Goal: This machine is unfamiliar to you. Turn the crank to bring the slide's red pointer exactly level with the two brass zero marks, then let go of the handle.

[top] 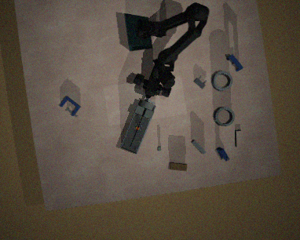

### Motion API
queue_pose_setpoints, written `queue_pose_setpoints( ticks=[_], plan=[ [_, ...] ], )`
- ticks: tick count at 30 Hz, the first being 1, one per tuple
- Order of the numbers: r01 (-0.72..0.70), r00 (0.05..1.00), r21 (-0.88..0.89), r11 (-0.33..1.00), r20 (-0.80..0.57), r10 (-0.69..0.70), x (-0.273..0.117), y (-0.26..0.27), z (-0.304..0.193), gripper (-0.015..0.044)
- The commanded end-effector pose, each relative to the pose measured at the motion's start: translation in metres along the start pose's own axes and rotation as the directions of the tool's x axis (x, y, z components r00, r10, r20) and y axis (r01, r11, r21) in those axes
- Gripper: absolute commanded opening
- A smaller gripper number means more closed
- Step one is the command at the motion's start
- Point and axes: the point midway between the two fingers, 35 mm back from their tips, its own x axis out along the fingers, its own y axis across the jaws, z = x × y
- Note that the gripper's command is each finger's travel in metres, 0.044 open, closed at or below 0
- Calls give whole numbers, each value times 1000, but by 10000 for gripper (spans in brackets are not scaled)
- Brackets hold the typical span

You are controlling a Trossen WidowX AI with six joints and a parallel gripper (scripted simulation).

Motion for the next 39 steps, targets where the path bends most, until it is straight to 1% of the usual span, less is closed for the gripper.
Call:
queue_pose_setpoints(
  ticks=[1,39],
  plan=[
    [-8,1000,-2,1000,-5,8,2,5,-2,0],
    [-9,1000,-1,1000,-5,9,2,20,-2,0]
  ],
)
